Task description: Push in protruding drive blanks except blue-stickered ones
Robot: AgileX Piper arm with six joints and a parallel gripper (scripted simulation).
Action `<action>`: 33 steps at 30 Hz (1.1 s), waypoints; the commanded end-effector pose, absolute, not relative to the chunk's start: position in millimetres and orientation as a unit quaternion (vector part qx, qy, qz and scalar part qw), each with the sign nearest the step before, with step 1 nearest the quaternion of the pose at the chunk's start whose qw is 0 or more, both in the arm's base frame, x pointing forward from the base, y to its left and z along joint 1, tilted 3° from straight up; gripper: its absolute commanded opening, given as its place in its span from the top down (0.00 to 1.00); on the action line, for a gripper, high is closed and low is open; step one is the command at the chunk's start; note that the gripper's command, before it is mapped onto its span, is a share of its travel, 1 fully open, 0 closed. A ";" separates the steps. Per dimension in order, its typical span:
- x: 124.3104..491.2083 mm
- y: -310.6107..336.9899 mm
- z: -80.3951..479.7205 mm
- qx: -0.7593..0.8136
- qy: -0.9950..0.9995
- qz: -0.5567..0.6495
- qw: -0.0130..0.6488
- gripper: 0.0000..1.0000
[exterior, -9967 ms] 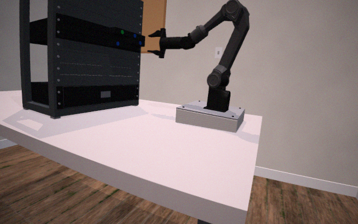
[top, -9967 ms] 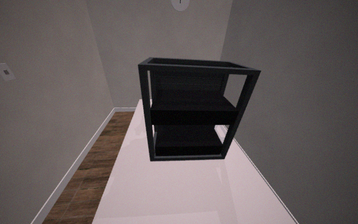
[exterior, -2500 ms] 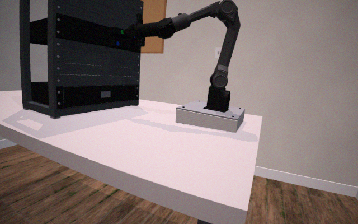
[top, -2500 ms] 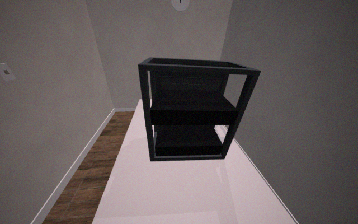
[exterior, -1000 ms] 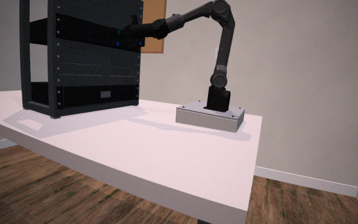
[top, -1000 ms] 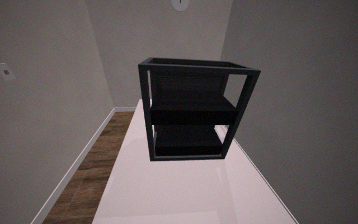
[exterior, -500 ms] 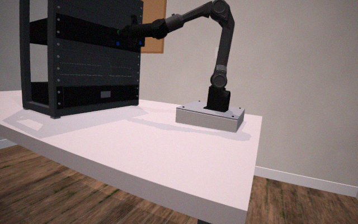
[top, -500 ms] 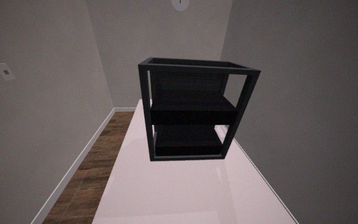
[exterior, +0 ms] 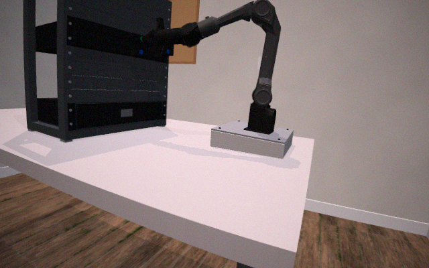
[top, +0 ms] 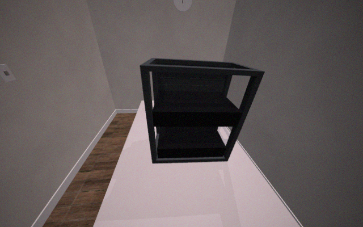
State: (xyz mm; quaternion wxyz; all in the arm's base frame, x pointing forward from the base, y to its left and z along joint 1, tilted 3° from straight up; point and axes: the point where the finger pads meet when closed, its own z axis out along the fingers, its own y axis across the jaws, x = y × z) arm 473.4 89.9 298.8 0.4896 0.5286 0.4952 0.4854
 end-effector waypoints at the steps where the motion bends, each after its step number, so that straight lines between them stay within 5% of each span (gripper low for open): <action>1: 475.9 89.6 300.7 0.527 0.494 0.486 0.491 1.00; 33: 480.7 89.0 300.7 0.527 0.494 0.486 0.491 1.00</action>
